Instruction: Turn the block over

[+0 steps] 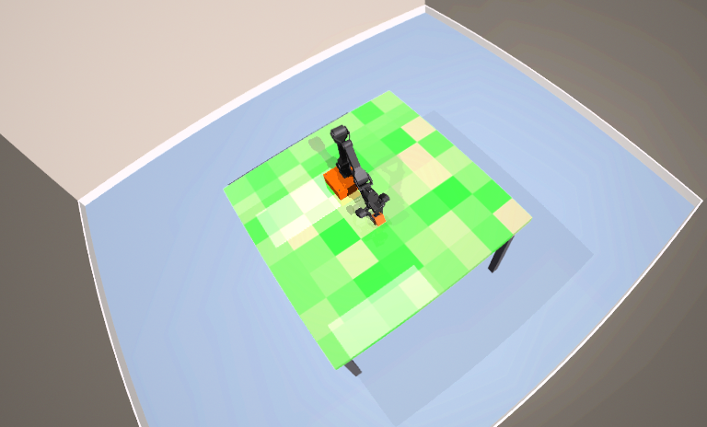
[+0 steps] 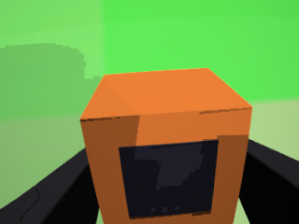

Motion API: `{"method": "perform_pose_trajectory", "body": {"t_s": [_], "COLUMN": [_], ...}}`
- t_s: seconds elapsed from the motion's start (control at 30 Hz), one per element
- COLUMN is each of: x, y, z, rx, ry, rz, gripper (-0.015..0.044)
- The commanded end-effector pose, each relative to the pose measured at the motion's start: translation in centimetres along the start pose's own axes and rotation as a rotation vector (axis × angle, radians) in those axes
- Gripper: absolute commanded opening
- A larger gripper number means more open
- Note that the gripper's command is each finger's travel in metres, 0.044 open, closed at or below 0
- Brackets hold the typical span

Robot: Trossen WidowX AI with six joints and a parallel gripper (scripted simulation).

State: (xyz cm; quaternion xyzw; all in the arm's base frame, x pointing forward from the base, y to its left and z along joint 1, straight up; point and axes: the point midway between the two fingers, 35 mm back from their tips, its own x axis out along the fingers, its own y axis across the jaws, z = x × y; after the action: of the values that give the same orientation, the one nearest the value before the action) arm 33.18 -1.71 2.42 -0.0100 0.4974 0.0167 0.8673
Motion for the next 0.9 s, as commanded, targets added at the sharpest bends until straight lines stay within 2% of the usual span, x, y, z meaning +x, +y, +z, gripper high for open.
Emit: {"method": "perform_pose_trajectory", "body": {"t_s": [0.0, 0.5, 0.87], "x": [-0.3, 2.8, 3.6], "y": [0.0, -0.2, -0.2], "z": [0.4, 0.3, -0.4], "rx": [-0.005, 0.001, 0.001], "ry": [-0.029, -0.214, -0.364], "rz": [0.001, 0.002, 0.003], "gripper": [0.0, 0.0, 0.0]}}
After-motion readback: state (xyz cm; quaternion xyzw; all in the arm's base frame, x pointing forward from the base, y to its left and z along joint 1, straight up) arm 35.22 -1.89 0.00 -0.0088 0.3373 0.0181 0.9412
